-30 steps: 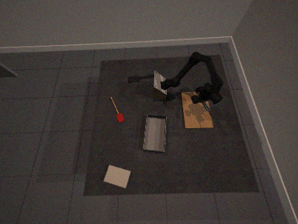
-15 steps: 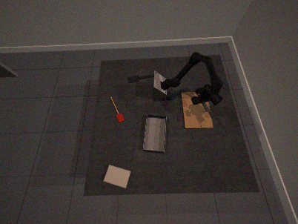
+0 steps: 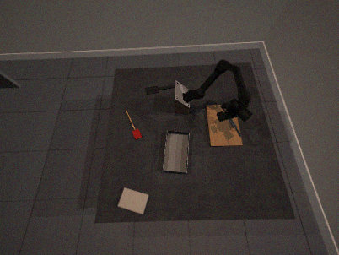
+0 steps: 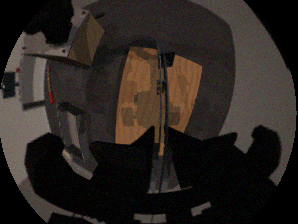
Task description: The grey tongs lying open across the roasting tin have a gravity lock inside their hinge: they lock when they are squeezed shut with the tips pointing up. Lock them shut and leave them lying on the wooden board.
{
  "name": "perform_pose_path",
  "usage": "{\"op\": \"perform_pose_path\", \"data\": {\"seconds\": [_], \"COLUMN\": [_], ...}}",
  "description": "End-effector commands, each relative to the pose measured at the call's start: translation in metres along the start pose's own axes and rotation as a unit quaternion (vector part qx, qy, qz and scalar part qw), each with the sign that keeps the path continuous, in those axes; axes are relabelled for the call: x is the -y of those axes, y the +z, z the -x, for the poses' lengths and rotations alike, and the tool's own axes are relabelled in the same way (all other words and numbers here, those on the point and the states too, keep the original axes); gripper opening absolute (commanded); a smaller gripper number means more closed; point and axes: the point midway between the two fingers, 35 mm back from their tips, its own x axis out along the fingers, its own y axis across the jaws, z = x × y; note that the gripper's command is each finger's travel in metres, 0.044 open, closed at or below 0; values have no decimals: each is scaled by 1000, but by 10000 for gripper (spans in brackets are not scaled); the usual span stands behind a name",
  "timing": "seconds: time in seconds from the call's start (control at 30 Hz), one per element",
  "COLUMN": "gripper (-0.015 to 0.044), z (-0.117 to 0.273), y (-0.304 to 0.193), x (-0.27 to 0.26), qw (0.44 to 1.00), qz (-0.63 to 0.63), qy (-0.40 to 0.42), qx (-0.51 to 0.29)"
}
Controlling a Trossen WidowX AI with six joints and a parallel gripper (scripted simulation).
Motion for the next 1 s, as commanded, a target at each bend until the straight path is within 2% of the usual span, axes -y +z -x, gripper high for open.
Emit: {"op": "perform_pose_path", "data": {"seconds": [0.0, 0.97], "gripper": [-150, -150], "z": [-7, -54], "y": [-1, 0], "x": [-1, 1], "qw": [1000, 1000], "qz": [-2, -3], "qy": [2, -1], "qx": [-1, -3]}}
